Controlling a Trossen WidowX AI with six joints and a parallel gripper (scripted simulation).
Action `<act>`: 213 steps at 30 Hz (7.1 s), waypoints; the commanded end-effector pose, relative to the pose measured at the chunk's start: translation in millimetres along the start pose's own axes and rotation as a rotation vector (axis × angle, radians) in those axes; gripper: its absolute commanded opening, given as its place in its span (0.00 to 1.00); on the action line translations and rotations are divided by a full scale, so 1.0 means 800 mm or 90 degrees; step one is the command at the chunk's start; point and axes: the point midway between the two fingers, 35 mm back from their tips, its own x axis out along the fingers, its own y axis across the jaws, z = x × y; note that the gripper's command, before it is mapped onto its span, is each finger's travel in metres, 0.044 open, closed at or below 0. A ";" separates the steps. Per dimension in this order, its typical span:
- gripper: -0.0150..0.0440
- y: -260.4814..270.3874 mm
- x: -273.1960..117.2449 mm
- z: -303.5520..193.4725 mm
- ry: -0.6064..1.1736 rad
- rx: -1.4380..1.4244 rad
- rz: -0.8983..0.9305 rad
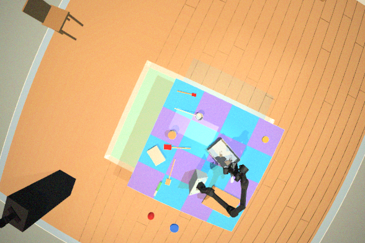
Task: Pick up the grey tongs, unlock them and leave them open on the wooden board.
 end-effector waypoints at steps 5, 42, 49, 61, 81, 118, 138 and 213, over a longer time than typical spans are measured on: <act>0.00 -0.015 -0.007 -0.019 -0.005 0.218 0.000; 0.00 -0.060 -0.036 -0.120 -0.015 1.201 -0.007; 0.00 -0.065 -0.043 -0.140 -0.020 1.385 -0.010; 0.00 -0.071 -0.056 -0.174 -0.034 1.697 -0.015; 0.00 -0.073 -0.072 -0.213 -0.063 2.058 -0.019; 0.00 -0.065 -0.028 -0.337 0.093 1.840 0.040; 0.00 -0.045 -0.022 -0.417 0.083 1.720 0.071; 0.00 0.053 -0.073 -0.636 -0.071 1.411 -0.254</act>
